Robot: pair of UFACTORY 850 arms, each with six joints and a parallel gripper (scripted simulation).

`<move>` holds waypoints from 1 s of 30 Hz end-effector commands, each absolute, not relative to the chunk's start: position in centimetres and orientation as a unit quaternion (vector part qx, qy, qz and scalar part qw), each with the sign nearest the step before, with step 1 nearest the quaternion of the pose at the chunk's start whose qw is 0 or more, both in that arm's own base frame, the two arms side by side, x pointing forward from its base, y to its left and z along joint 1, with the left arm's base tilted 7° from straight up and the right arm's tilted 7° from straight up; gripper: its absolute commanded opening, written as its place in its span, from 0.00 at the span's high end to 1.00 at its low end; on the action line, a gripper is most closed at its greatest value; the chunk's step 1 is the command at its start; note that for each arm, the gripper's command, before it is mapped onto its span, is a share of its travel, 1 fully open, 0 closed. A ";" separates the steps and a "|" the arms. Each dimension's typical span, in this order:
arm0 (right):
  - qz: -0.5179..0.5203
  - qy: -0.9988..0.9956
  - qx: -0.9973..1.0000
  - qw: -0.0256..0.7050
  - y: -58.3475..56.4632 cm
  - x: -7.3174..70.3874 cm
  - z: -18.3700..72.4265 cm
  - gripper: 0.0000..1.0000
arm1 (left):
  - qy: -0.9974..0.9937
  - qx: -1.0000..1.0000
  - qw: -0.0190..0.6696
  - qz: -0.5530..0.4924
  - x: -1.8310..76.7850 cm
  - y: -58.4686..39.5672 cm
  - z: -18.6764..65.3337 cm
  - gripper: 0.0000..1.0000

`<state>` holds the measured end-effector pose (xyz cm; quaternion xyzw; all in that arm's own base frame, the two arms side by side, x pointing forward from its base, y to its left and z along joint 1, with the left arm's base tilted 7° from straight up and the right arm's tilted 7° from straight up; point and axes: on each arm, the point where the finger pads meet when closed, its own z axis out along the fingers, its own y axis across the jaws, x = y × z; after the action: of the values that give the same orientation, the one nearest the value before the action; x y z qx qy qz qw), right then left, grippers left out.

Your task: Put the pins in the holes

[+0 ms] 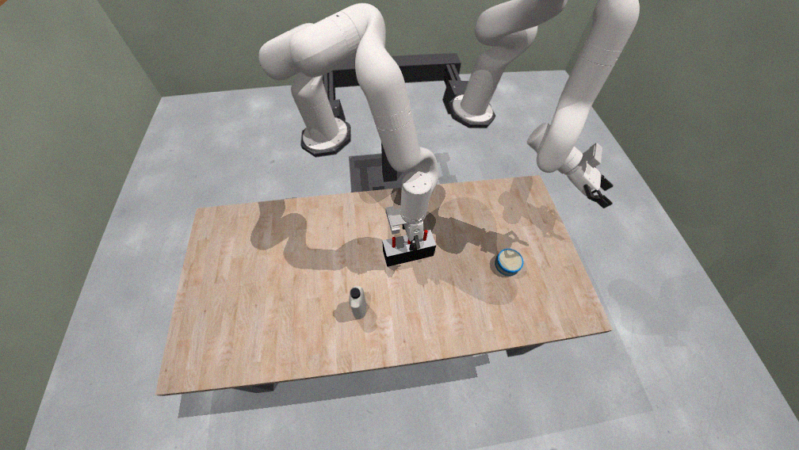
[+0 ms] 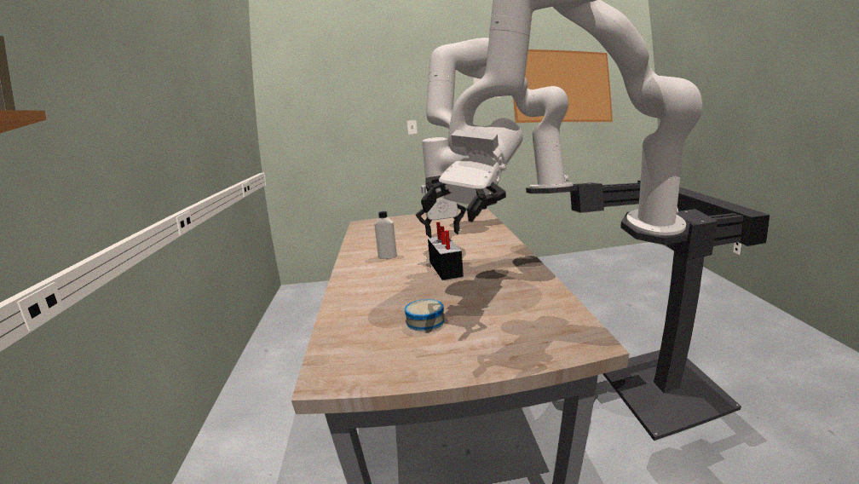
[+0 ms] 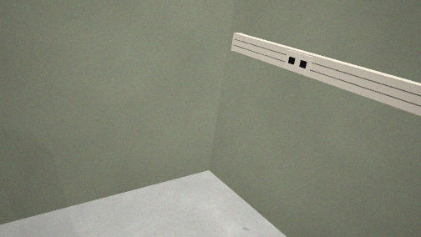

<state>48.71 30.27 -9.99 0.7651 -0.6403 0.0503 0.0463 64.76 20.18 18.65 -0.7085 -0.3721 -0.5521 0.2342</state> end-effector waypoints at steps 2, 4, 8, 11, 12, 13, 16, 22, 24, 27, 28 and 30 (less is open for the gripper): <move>0.051 -0.640 0.765 0.045 30.3 48.8 -9.9 0.00 | -0.372 -0.708 0.234 -0.553 64.8 20.2 18.8 0.00; 0.051 -0.640 0.765 0.045 30.3 48.8 -9.9 0.00 | -0.372 -0.708 0.234 -0.553 64.8 20.2 18.8 0.00; 0.051 -0.640 0.765 0.045 30.3 48.8 -9.9 0.00 | -0.372 -0.708 0.234 -0.553 64.8 20.2 18.8 0.00; 0.051 -0.640 0.765 0.045 30.3 48.8 -9.9 0.00 | -0.372 -0.708 0.234 -0.553 64.8 20.2 18.8 0.00; 0.051 -0.640 0.765 0.045 30.3 48.8 -9.9 0.00 | -0.372 -0.708 0.234 -0.553 64.8 20.2 18.8 0.00; 0.051 -0.640 0.765 0.045 30.3 48.8 -9.9 0.00 | -0.372 -0.708 0.234 -0.553 64.8 20.2 18.8 0.00; 0.051 -0.640 0.765 0.045 30.4 48.8 -9.8 0.00 | -0.372 -0.708 0.234 -0.553 64.8 20.2 18.8 0.00; 0.051 -0.640 0.765 0.045 30.4 48.8 -9.3 0.00 | -0.372 -0.708 0.234 -0.553 64.8 20.2 18.8 0.00; 0.051 -0.640 0.765 0.045 30.4 48.8 -9.1 0.00 | -0.372 -0.708 0.234 -0.553 64.8 20.2 18.8 0.00; 0.051 -0.640 0.765 0.045 30.5 48.8 -8.9 0.00 | -0.372 -0.708 0.234 -0.553 64.8 20.2 18.8 0.00; 0.051 -0.640 0.765 0.045 30.5 48.8 -8.8 0.00 | -0.372 -0.708 0.234 -0.553 64.8 20.2 18.8 0.00; 0.051 -0.640 0.765 0.045 30.5 48.8 -8.7 0.00 | -0.372 -0.708 0.234 -0.553 64.8 20.2 18.8 0.00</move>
<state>48.69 30.41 -8.87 0.7651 -0.6403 0.0504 0.0463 64.76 20.18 18.65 -0.7085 -0.3721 -0.5521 0.2342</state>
